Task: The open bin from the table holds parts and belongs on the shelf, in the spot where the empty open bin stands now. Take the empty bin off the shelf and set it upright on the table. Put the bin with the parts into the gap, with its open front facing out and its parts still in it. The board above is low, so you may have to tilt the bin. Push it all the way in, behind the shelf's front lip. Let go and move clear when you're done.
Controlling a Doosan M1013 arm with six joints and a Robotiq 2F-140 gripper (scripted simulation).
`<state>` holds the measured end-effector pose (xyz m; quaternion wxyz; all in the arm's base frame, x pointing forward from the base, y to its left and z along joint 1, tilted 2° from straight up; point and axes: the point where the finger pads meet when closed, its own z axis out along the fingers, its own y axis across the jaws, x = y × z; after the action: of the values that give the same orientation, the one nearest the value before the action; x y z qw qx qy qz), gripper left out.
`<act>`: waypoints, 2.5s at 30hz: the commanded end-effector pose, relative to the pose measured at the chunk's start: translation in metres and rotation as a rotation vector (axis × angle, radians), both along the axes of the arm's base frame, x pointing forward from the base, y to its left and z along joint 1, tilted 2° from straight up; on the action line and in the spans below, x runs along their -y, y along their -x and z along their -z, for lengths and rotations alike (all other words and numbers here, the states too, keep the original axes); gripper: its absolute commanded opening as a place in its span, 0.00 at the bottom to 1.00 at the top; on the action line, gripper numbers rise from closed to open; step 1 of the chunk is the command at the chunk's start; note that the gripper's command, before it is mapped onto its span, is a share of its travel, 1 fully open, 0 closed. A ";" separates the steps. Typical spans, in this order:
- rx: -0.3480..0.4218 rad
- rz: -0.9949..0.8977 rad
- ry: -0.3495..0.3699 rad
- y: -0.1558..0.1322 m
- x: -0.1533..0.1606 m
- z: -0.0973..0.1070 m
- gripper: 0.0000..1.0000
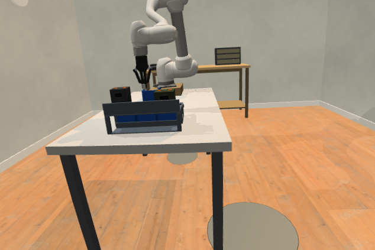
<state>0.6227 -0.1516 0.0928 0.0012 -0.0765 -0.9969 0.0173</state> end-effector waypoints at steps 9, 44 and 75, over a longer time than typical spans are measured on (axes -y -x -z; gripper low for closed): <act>0.000 0.000 0.000 0.000 0.000 0.004 0.10; 0.000 0.000 0.000 0.000 0.002 0.076 0.10; 0.000 0.000 0.000 0.000 0.003 0.083 0.10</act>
<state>0.6223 -0.1542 0.0120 0.0012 -0.0766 -0.9969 0.0174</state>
